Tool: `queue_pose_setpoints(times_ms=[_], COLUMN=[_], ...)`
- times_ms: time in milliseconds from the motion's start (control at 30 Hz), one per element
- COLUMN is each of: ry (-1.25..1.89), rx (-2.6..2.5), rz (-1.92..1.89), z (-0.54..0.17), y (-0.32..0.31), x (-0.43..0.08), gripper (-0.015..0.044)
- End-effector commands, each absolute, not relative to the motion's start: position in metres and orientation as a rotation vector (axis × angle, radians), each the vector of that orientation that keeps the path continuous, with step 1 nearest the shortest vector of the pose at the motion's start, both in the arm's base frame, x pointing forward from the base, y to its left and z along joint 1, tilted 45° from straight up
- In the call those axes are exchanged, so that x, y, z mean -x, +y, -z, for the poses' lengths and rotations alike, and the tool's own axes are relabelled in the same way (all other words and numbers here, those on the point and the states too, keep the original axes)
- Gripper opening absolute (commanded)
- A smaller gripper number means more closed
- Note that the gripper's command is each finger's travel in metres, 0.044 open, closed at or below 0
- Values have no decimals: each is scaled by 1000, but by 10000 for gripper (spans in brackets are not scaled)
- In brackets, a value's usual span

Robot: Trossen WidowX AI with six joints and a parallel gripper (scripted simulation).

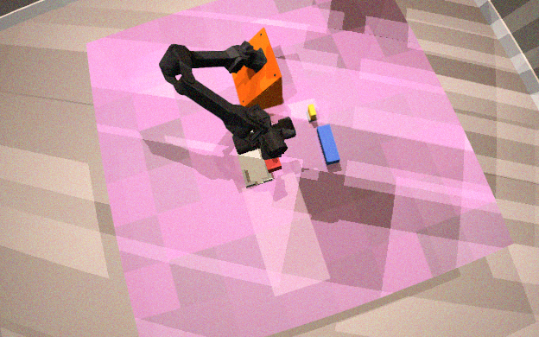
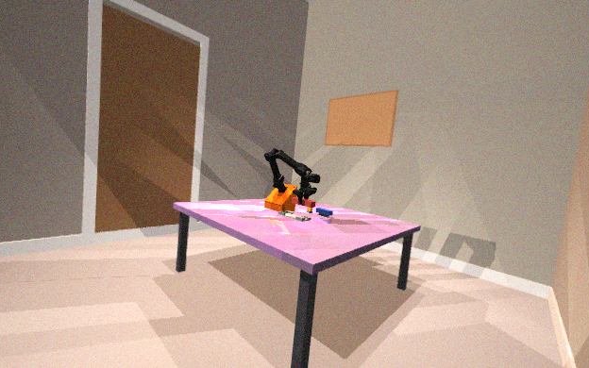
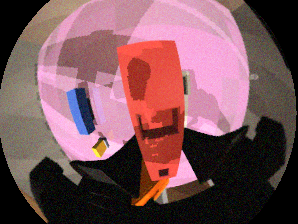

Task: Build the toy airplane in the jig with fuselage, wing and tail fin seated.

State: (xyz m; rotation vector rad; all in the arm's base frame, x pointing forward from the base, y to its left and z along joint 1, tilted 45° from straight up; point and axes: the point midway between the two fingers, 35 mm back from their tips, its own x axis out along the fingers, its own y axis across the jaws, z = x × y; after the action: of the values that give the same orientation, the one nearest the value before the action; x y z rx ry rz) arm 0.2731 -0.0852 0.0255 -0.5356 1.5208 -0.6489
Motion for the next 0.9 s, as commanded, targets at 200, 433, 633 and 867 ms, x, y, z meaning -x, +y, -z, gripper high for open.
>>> queue_pose_setpoints(times_ms=[200, 433, 633, 867], ry=[1516, 1519, 1519, 1519], rx=[556, 569, 570, 570], rz=[656, 665, 666, 666], z=[-37, -44, -45, -45], y=[-116, -136, -138, -138], x=[-265, -257, -256, -256], gripper=[0, 0, 79, 196])
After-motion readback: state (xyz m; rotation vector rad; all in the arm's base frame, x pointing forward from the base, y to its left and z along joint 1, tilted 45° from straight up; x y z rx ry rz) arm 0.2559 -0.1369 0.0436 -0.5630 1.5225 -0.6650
